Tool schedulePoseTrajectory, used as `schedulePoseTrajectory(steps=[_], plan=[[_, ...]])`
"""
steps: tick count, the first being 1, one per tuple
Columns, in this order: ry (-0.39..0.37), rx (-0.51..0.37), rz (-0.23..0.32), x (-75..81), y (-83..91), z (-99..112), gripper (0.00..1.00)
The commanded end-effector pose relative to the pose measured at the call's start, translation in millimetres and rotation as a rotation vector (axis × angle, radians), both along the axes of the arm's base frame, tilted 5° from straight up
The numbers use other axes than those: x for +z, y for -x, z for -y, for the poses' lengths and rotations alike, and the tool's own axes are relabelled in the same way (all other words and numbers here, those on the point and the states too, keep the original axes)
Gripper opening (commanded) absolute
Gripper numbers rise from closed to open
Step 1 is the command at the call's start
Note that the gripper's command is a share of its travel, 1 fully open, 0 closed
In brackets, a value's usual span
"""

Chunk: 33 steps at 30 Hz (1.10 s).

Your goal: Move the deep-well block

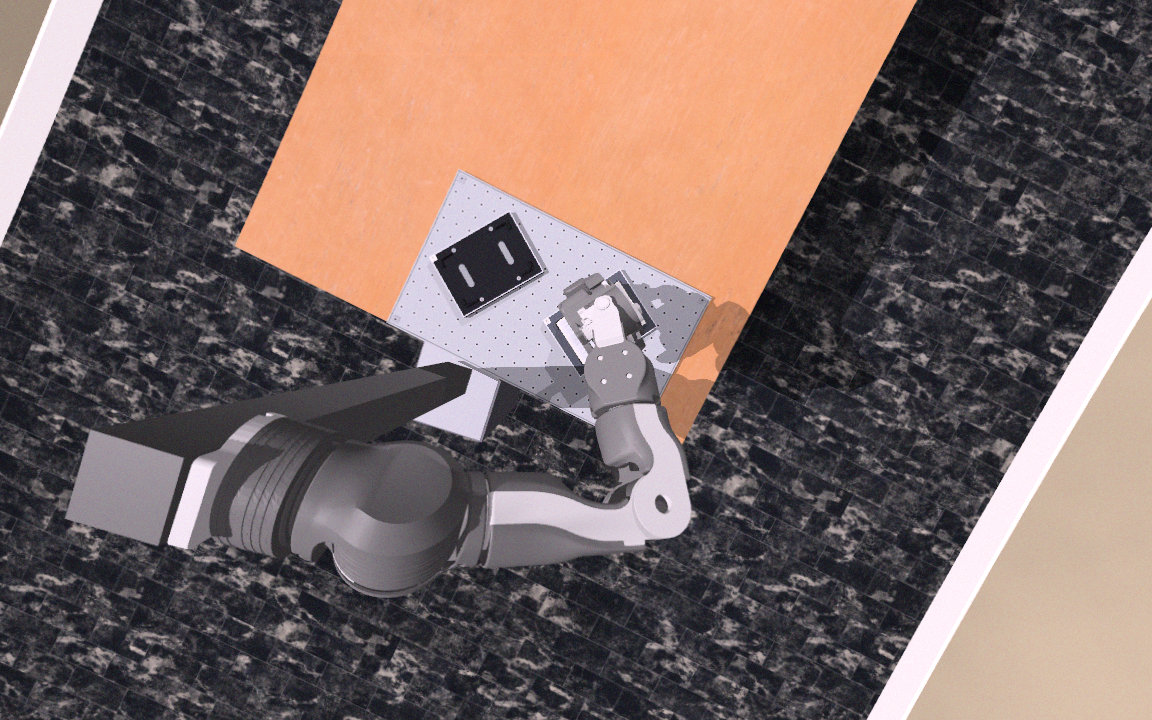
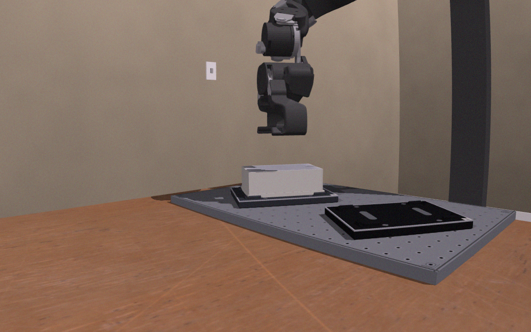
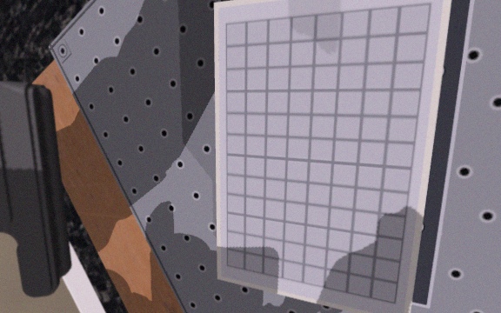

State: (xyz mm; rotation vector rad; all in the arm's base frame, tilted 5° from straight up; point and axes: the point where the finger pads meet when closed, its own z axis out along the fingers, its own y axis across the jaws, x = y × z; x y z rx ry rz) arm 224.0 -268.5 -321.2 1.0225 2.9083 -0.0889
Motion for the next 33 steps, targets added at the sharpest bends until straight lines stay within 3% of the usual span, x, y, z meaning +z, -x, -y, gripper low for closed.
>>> schedulePoseTrajectory(steps=[1,22,27,33], plan=[[0.008,0.001,-0.004,0.6,0.6,2,0.77],[0.0,0.0,0.003,0.8,-0.7,0,0.77],[0.008,0.001,-0.004,-54.1,-1.6,4,0.77],[0.008,0.001,-0.004,-54.1,-1.6,4,0.77]])
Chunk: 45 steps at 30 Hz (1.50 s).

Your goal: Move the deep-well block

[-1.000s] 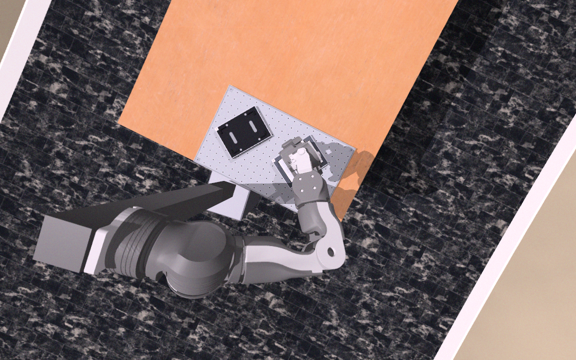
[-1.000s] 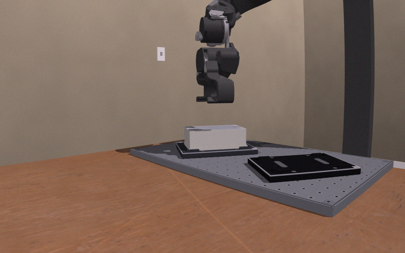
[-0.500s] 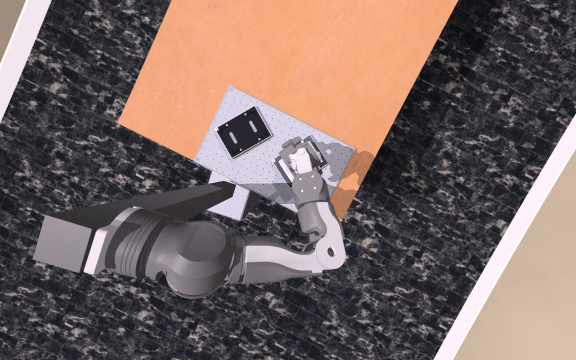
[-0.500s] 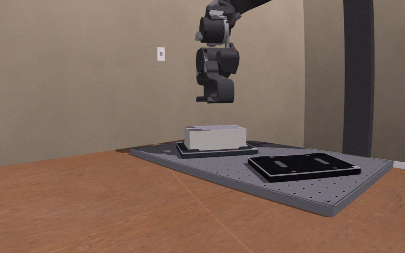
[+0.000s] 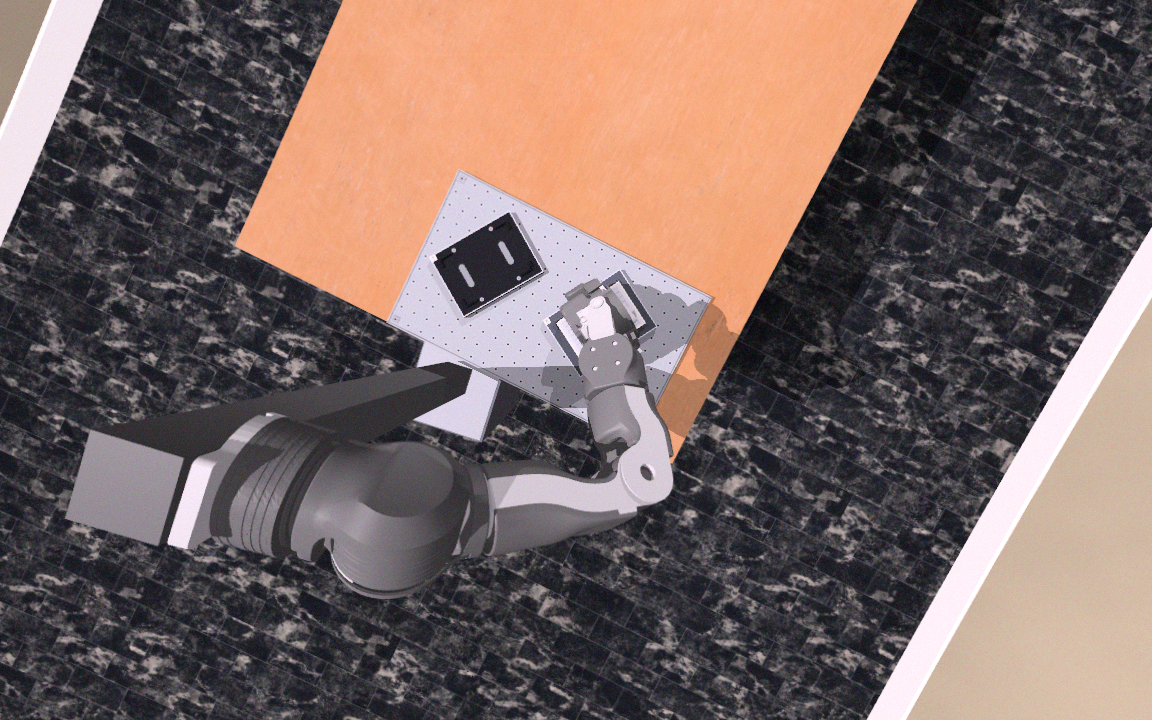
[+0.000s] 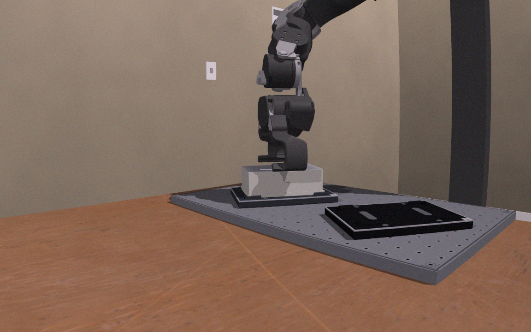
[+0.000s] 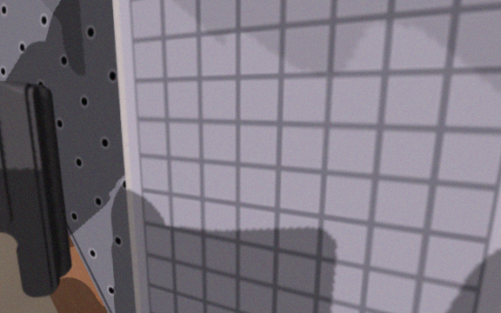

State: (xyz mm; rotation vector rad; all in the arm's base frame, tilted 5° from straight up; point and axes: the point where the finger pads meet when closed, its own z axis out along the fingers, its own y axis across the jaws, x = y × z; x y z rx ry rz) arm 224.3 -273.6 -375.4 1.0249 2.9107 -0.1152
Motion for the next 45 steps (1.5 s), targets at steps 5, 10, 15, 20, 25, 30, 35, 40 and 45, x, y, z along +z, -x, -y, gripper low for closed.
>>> schedulePoseTrajectory(steps=[5,10,15,20,25,30,35,40,45], plan=[[-0.007,0.003,0.006,0.1,-1.2,-2,0.77],[-0.006,0.002,0.005,-18.0,-1.4,-1,0.77],[-0.007,0.002,0.005,-22.7,-1.5,-1,0.77],[-0.007,0.002,0.005,-22.7,-1.5,-1,0.77],[-0.005,0.001,0.002,-21.5,-0.7,-1,0.77],[-0.007,0.002,0.005,-18.4,-2.1,-1,0.77],[-0.007,0.002,0.005,-18.4,-2.1,-1,0.77],[-0.007,0.002,0.005,-18.4,-2.1,-1,0.77],[-0.007,0.002,0.005,-16.3,-1.7,0,0.77]])
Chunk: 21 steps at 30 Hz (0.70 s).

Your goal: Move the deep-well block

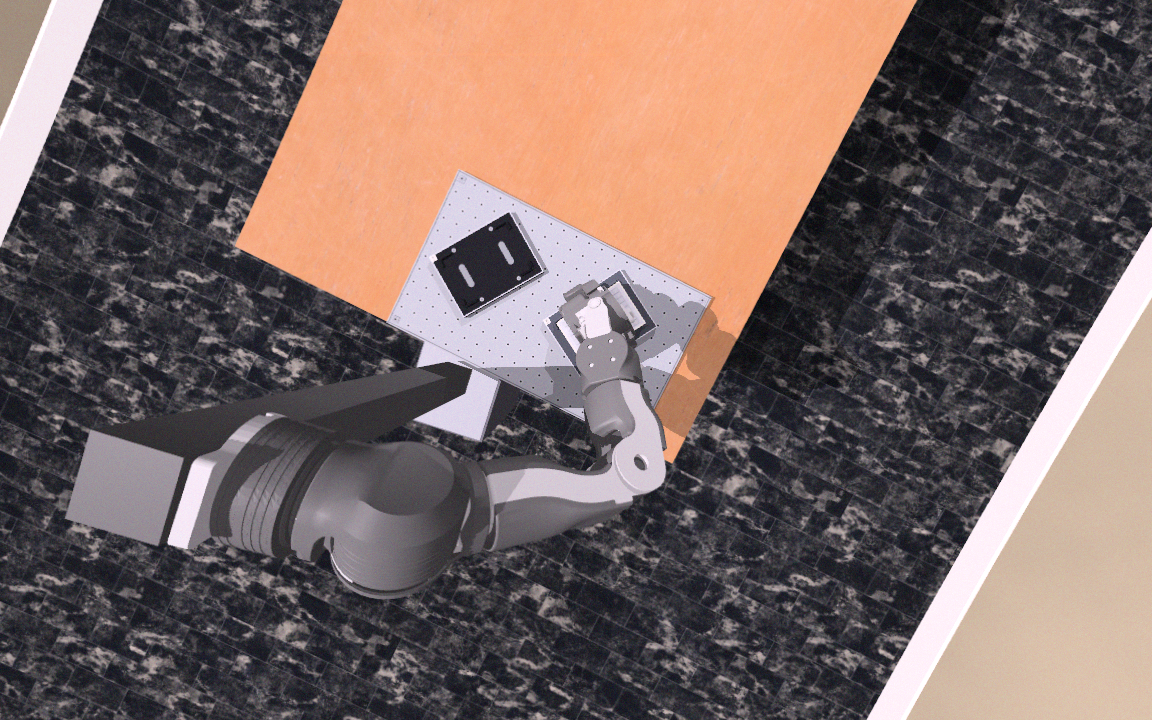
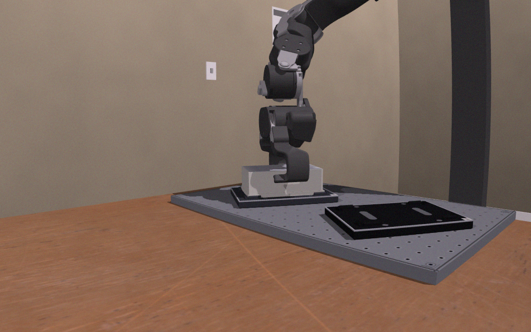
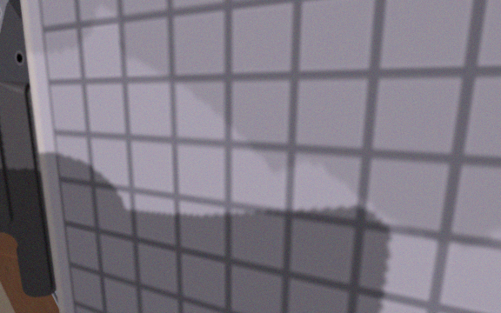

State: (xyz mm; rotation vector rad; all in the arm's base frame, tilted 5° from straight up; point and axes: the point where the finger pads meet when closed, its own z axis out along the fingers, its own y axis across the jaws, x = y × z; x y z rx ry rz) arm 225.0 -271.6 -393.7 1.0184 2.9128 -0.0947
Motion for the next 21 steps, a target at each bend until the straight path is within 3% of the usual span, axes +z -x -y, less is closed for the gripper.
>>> schedulePoseTrajectory(steps=[1,12,17,21], plan=[[0.005,-0.003,0.0,2.0,-0.9,2,0.77],[0.005,-0.003,0.0,2.0,-0.9,2,0.77],[0.0,0.003,-0.005,-20.7,0.6,2,0.77],[0.0,0.003,-0.005,-20.7,0.6,2,0.77]])
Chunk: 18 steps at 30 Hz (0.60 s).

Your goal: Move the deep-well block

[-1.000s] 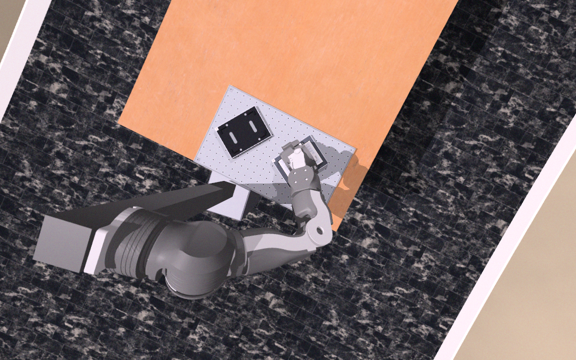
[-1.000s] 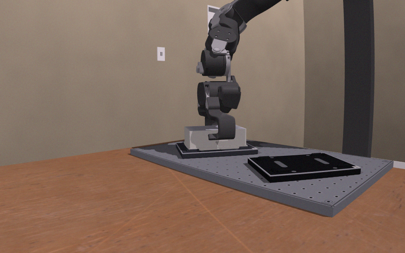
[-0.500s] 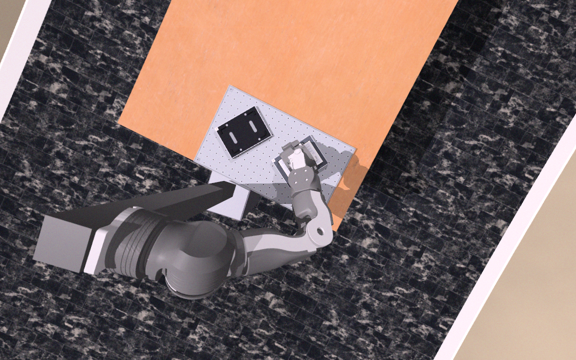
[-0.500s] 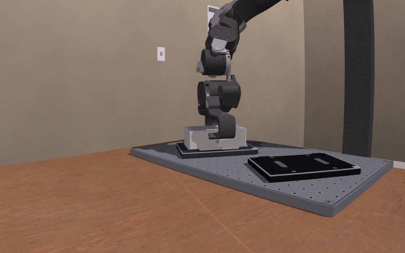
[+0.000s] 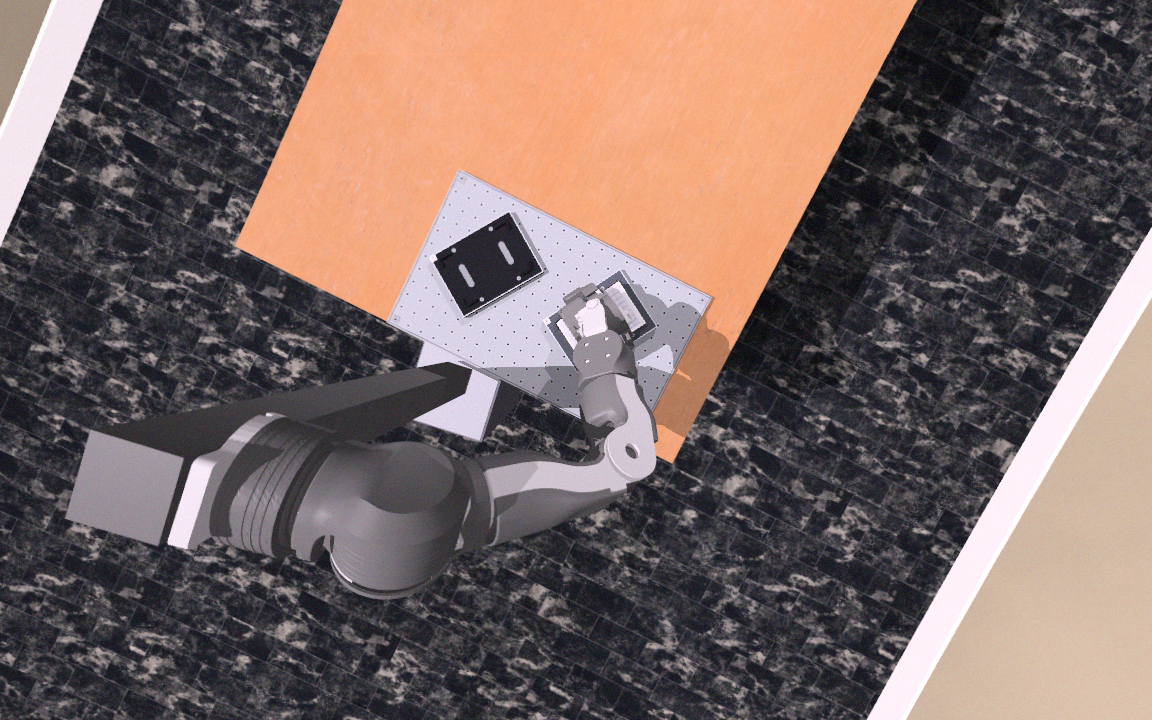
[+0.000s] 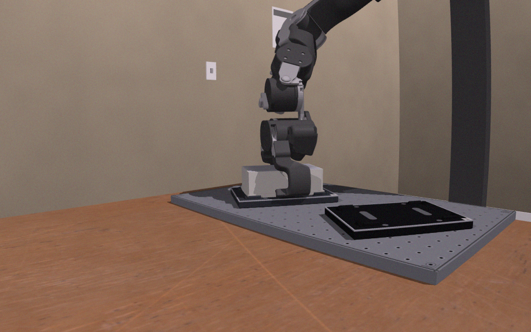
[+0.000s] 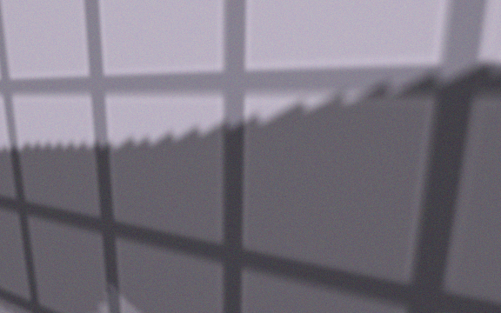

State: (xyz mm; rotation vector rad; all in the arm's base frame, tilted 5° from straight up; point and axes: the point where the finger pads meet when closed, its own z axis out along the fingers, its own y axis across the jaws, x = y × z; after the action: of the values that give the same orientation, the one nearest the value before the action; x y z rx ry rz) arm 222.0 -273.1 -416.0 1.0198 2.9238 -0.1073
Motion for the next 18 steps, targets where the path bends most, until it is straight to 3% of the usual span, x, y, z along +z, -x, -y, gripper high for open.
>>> schedulePoseTrajectory(steps=[1,18], plan=[[-0.003,0.002,0.009,1.5,-2.4,0.5,0.77],[0.003,-0.007,0.016,5.5,-7.2,4.4,0.77]])
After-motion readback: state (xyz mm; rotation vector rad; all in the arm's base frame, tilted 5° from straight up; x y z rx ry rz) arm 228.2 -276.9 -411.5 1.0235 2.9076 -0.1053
